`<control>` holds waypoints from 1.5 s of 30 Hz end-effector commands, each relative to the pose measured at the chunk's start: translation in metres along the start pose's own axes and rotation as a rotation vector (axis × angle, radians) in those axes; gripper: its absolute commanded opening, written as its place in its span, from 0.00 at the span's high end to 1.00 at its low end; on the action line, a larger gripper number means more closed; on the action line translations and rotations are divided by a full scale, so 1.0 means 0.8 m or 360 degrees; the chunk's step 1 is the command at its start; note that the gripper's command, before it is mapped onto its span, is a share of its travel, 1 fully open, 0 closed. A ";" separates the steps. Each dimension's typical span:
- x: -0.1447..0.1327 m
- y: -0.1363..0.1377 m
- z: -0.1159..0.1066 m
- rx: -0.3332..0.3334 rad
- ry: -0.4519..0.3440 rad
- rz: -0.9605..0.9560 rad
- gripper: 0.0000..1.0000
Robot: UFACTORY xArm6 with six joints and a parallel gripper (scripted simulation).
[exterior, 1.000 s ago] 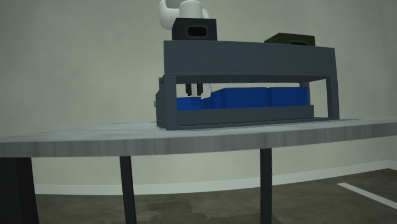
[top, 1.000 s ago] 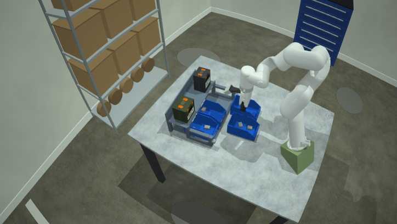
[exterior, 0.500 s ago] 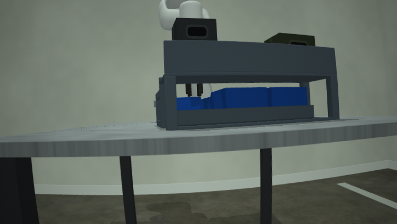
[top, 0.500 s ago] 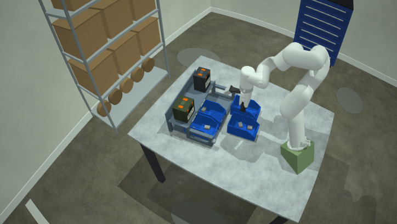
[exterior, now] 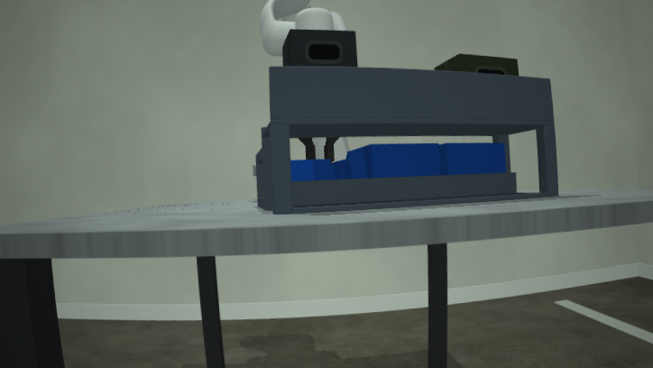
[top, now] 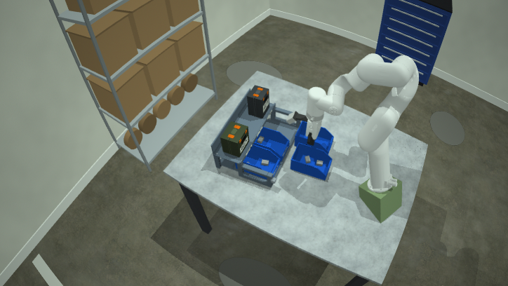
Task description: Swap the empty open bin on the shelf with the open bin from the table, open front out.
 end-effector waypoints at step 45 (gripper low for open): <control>0.002 0.000 0.031 -0.0001 0.0005 0.0001 1.00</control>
Point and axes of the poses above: the point where the finger pads meet when closed, its own z axis out along the fingers, its own y axis across the jaws, x = y × z, the point moved 8 cm from there along -z, back along the fingers, and after that the axes turned 8 degrees about z, right-handed, at the moved point
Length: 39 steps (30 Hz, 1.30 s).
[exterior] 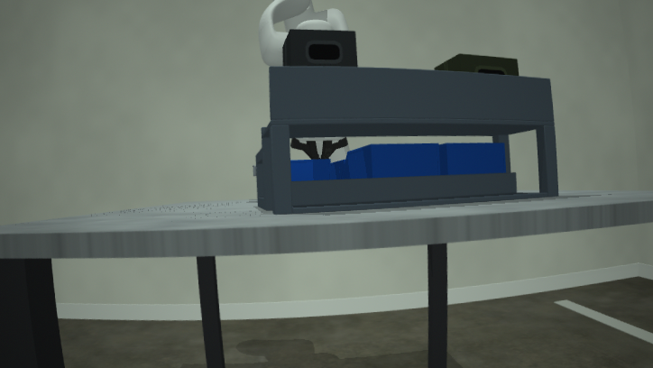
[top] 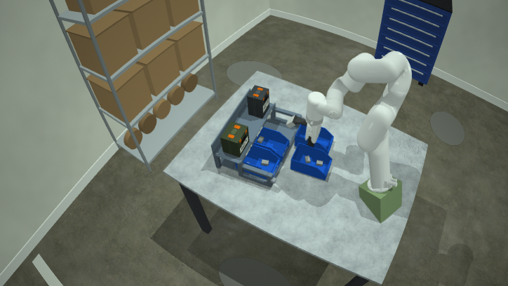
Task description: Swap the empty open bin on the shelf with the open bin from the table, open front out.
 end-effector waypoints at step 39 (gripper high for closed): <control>0.001 0.000 -0.014 0.0000 0.0005 0.0000 1.00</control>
Point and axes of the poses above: the point where the finger pads meet when closed, its own z axis out along the fingers, its own y axis across the jaws, x = y × z, the point moved 8 cm from there along -z, back along the fingers, and after that the axes turned 8 degrees about z, right-handed, at the moved point
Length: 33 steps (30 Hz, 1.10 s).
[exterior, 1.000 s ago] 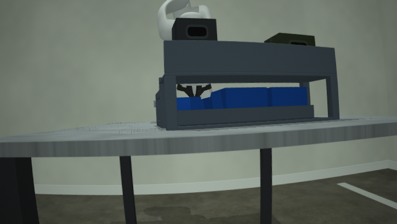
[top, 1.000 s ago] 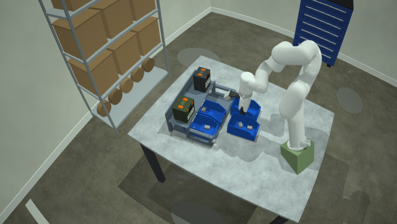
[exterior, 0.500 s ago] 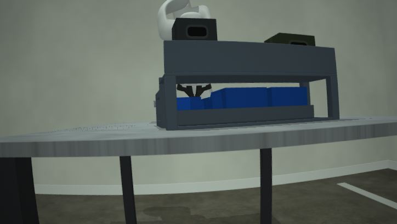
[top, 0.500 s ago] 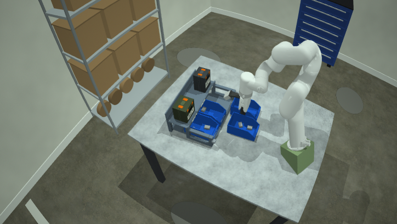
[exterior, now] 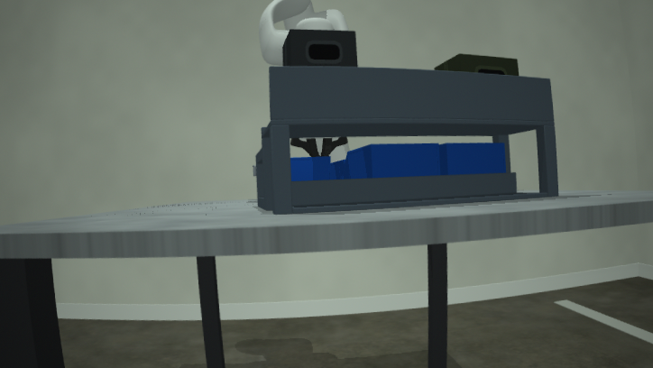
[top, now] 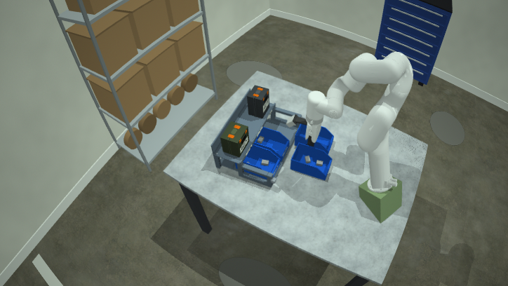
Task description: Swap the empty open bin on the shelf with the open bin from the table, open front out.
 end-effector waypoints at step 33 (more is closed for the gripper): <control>0.001 0.000 -0.098 0.0000 0.0006 0.0001 1.00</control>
Point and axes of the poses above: the point where the finger pads meet when closed, its own z axis out along the fingers, its own y axis across the jaws, x = y × z, the point moved 8 cm from there along -z, back along the fingers, and after that the axes turned 8 degrees about z, right-handed, at the moved point
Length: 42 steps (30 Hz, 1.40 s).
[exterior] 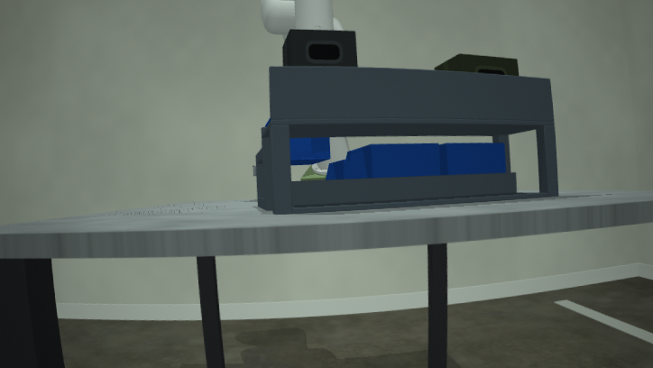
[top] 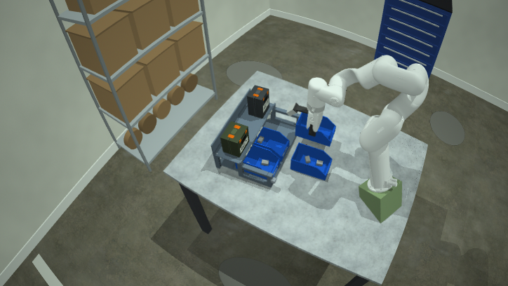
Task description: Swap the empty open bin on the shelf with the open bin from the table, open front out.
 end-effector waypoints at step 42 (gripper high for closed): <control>-0.018 -0.074 -0.015 -0.0001 0.0006 0.0001 1.00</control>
Point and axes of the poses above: the point where the finger pads meet when closed, its own z axis out along the fingers, its own y axis across the jaws, x = y × z, the point moved 8 cm from there along -z, back along the fingers, and after that the axes turned 8 degrees about z, right-handed, at the moved point
